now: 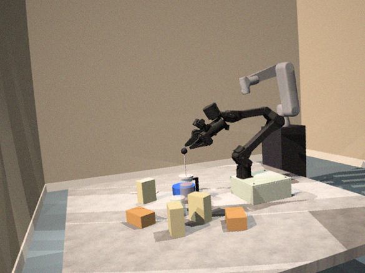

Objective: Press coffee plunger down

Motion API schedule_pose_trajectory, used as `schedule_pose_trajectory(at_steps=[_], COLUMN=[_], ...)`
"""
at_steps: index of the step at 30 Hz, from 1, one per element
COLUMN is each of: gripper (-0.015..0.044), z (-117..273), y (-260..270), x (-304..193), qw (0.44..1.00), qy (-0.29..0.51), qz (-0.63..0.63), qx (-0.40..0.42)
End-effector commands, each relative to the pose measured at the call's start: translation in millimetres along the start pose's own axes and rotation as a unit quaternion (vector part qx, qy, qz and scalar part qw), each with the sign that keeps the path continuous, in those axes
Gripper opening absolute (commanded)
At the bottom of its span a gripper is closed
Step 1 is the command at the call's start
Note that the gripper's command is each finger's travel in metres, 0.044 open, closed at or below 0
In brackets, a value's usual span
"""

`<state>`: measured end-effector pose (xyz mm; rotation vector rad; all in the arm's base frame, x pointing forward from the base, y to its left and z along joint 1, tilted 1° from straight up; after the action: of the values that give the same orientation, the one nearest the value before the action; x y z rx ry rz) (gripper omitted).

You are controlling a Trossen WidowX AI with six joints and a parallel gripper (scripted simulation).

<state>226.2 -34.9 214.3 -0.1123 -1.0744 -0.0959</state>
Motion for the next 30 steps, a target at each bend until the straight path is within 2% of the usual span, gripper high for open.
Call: schedule_pose_trajectory(at_steps=[1,16,28,30], gripper=[0.0440,0.0440,0.0125,0.0115], z=[-6.6,-27.4,-27.4,-27.4], y=[-0.3,-0.2,-0.2,-0.2], x=[-1.1,-2.0,-2.0,-2.0], qw=[1.000,1.000,1.000,1.000], qy=[0.002,0.001,0.001,0.001], qz=[0.002,0.002,0.002,0.002], qx=[-0.001,-0.001,-0.001,-0.001])
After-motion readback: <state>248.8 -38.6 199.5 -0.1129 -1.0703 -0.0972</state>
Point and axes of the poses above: the point midway between the two fingers, 35 mm back from their tips, its own z axis back along the fingers, its own y axis across the jaws, x = y × z, the point moved 2 cm from there along z, back along the fingers, and after that the axes turned 3 degrees about z, right-handed, at the moved point
